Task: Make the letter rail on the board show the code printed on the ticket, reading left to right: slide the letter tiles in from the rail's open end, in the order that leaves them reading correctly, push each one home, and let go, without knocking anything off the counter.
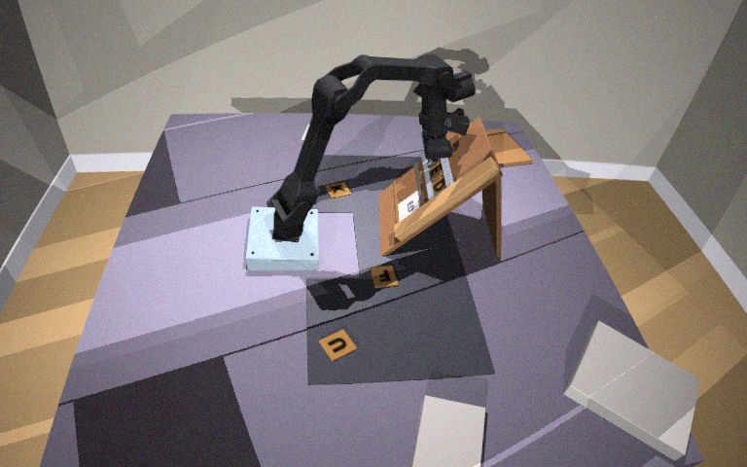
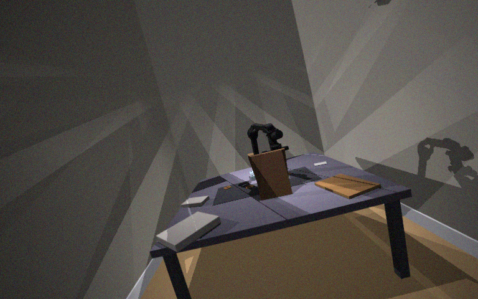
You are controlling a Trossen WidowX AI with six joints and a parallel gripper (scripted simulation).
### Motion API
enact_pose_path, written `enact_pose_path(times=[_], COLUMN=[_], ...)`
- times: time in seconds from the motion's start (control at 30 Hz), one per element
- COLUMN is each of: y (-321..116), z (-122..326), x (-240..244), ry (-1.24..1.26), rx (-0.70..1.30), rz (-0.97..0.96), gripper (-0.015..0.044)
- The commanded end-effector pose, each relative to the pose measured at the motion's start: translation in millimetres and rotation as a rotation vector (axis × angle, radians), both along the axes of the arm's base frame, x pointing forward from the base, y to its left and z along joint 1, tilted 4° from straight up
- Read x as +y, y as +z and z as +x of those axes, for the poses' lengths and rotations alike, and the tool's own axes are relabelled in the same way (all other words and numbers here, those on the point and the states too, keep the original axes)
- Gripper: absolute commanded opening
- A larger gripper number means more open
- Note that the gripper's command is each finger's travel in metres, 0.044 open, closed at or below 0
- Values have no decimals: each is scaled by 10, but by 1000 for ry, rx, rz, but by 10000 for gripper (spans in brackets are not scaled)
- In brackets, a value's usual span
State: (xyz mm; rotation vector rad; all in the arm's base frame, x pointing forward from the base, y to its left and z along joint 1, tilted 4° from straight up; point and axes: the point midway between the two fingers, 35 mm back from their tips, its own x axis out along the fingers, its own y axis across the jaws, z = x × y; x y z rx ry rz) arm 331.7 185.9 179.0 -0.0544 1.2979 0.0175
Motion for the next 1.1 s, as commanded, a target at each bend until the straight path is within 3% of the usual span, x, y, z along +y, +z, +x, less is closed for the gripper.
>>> enact_pose_path(times=[0.0,1.07], y=[-21,-13], z=[12,-6], x=[10,-107], ry=[7,7], rx=[5,5], rz=[1,-1], gripper=[0,0])
